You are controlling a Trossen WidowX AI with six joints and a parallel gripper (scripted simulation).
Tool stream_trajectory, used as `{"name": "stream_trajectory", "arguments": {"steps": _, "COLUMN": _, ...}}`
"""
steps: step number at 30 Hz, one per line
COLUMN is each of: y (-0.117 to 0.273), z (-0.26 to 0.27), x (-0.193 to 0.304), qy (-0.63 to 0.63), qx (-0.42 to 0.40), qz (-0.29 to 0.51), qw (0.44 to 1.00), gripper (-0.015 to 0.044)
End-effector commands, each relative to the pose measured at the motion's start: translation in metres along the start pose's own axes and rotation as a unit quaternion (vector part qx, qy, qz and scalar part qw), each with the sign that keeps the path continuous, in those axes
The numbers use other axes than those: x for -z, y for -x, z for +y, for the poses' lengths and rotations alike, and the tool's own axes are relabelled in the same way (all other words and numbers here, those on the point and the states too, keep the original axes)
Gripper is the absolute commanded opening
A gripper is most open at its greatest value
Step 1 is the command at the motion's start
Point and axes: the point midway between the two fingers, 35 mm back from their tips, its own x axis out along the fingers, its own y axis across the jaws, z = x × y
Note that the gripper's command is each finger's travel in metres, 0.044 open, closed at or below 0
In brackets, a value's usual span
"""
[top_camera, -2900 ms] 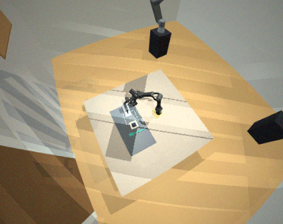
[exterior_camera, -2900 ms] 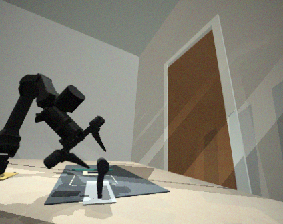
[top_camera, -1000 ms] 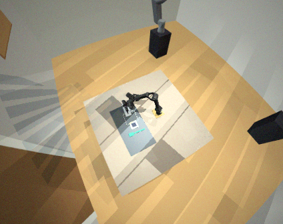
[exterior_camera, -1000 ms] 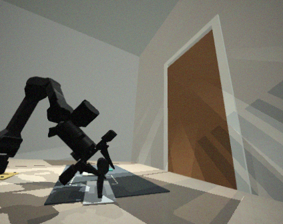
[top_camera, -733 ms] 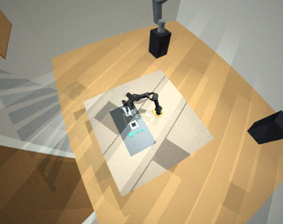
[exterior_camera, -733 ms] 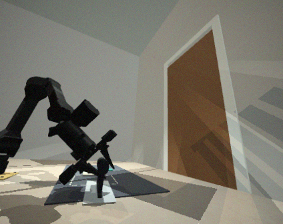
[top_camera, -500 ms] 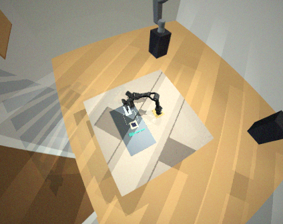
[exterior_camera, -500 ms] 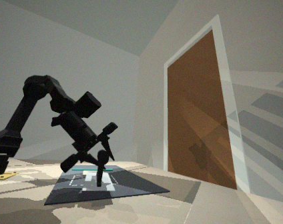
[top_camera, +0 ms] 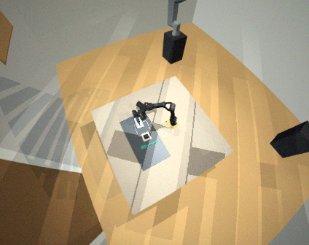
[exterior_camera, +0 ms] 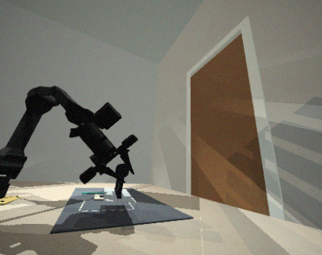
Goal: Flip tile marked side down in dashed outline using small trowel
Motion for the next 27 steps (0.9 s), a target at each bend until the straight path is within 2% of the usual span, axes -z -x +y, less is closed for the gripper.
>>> {"name": "stream_trajectory", "arguments": {"steps": 1, "y": -0.005, "z": -0.006, "x": -0.022, "qy": 0.001, "qx": -0.005, "qz": -0.003, "qw": 1.000, "gripper": 0.0000}}
{"name": "stream_trajectory", "arguments": {"steps": 27, "y": -0.030, "z": -0.016, "x": -0.166, "qy": -0.007, "qx": -0.028, "qz": -0.015, "qw": 0.999, "gripper": 0.0000}}
